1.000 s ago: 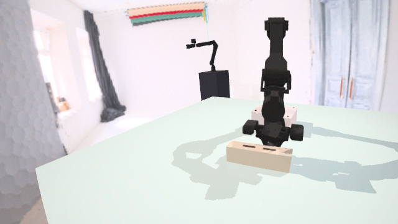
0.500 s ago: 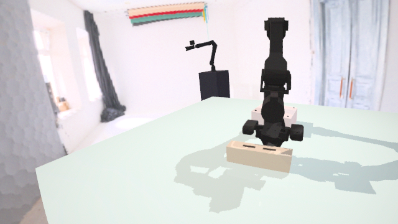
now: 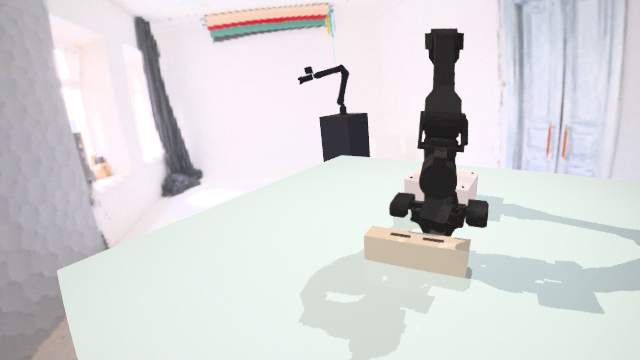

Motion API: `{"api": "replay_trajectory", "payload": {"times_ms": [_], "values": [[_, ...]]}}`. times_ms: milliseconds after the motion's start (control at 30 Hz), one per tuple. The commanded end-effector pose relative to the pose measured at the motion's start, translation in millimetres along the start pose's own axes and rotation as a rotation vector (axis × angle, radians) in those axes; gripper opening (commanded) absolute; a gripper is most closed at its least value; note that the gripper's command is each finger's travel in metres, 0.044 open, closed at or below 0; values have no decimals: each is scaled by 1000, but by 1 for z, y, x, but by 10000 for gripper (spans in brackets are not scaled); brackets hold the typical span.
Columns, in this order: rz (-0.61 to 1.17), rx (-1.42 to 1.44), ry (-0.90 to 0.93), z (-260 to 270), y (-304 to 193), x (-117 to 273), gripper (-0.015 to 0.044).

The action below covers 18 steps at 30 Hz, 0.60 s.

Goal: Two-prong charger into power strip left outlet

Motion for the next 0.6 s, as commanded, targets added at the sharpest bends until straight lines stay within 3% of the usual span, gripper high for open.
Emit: {"api": "replay_trajectory", "payload": {"times_ms": [0, 567], "values": [[-39, 4, -5, -2, 14, 5, 0], [-40, 4, -5, -3, 20, 7, 0]]}}
Point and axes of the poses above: the point midway between the two fingers, 35 mm back from their tips, its own x axis back along the fingers, its own z axis across the jaws, y = z × x, the point moved 1 cm from there along x, back along the fingers, and after that the axes turned 12 degrees about x, right-handed, at the moved point
